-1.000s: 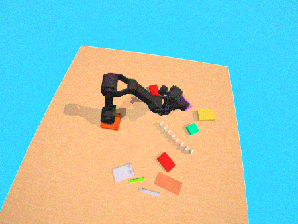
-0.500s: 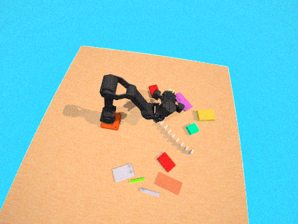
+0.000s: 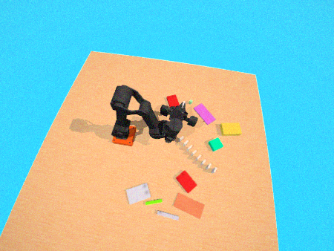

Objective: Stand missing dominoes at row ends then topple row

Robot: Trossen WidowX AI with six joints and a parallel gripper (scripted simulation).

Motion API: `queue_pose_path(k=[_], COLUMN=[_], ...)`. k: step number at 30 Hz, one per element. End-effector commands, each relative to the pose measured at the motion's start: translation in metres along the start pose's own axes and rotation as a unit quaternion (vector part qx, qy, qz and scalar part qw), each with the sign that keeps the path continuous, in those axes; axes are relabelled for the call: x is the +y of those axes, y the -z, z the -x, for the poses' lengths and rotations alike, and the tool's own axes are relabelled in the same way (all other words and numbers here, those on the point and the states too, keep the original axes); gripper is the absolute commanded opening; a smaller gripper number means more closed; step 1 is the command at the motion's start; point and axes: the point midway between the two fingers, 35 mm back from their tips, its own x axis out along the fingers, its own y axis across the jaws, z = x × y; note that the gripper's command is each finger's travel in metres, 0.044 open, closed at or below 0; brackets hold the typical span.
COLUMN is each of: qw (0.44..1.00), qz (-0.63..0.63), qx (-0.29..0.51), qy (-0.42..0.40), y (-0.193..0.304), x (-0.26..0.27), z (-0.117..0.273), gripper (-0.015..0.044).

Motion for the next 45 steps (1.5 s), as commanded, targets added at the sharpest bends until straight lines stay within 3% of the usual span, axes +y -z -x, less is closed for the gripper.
queue_pose_path(k=[1, 21, 45], qw=[1.0, 1.0, 1.0], qz=[0.006, 0.007, 0.019], qx=[-0.006, -0.006, 0.007], qy=[-0.016, -0.016, -0.02], y=[0.002, 0.003, 0.074], x=[0.015, 0.015, 0.01], z=[0.008, 0.008, 0.003], gripper=[0.0023, 0.0023, 0.0023])
